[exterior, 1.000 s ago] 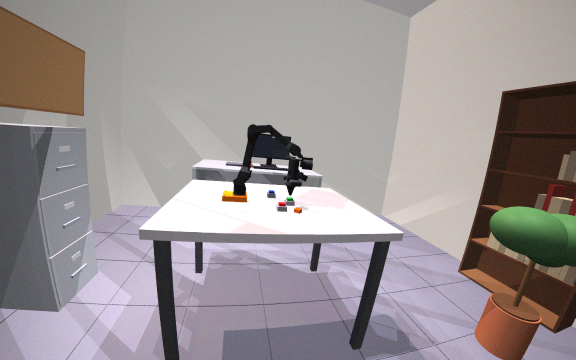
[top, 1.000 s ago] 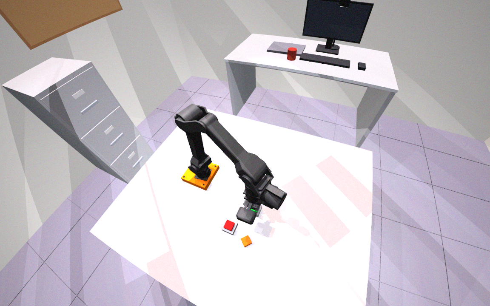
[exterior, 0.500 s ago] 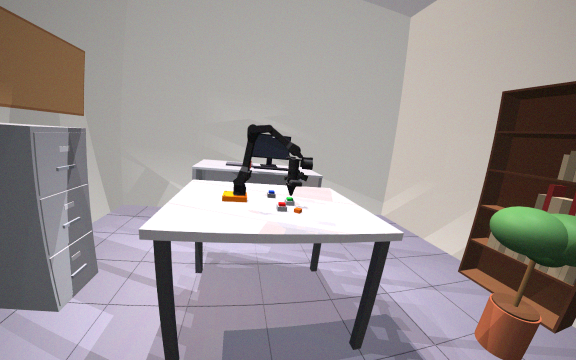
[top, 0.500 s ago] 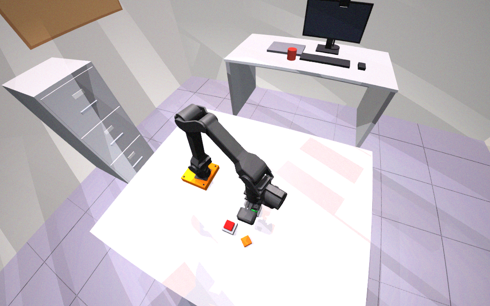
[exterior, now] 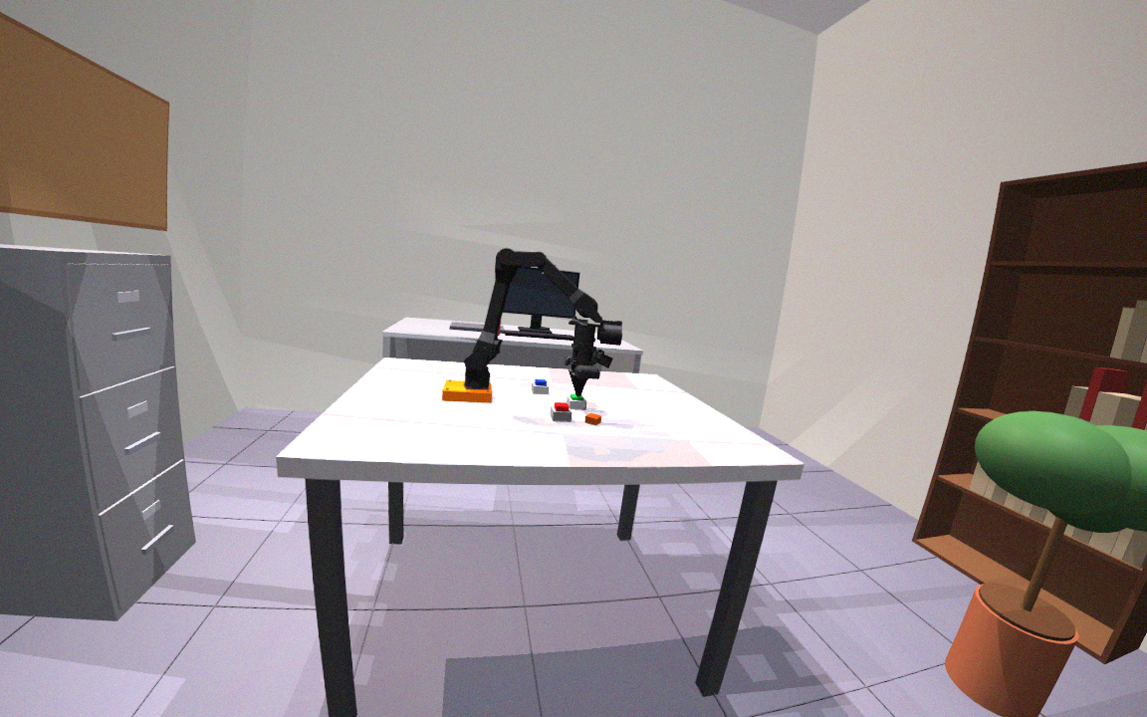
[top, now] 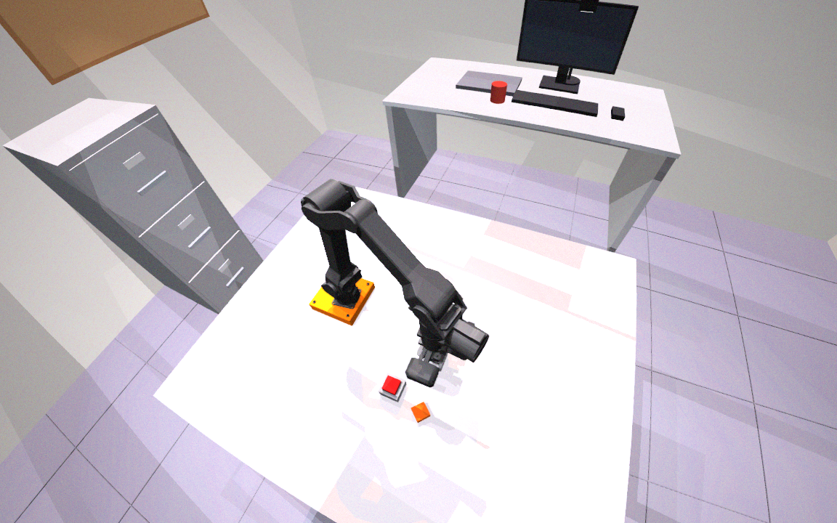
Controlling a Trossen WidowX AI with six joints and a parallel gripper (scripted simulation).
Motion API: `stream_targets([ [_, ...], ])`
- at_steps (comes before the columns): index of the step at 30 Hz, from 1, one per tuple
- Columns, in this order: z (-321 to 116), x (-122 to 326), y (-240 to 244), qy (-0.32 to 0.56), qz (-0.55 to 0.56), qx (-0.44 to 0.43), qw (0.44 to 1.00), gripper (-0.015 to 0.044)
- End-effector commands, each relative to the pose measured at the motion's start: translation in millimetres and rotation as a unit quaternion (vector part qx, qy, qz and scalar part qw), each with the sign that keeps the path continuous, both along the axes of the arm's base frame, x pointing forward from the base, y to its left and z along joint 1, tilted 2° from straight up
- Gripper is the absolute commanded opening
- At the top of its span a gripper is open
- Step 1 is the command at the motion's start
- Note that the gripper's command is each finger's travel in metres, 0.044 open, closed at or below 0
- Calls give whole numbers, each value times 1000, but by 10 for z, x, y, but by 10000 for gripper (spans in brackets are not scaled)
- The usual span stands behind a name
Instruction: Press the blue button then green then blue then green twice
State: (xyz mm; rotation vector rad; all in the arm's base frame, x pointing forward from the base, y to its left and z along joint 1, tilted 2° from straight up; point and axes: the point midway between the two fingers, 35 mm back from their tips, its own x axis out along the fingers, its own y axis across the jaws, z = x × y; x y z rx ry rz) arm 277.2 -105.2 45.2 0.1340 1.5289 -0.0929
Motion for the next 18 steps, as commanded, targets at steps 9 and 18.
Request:
stream_targets([
  [9,-39,-20,11,5,0,2,1000,20],
  [18,84,-6,-1,2,0,1,1000,20],
])
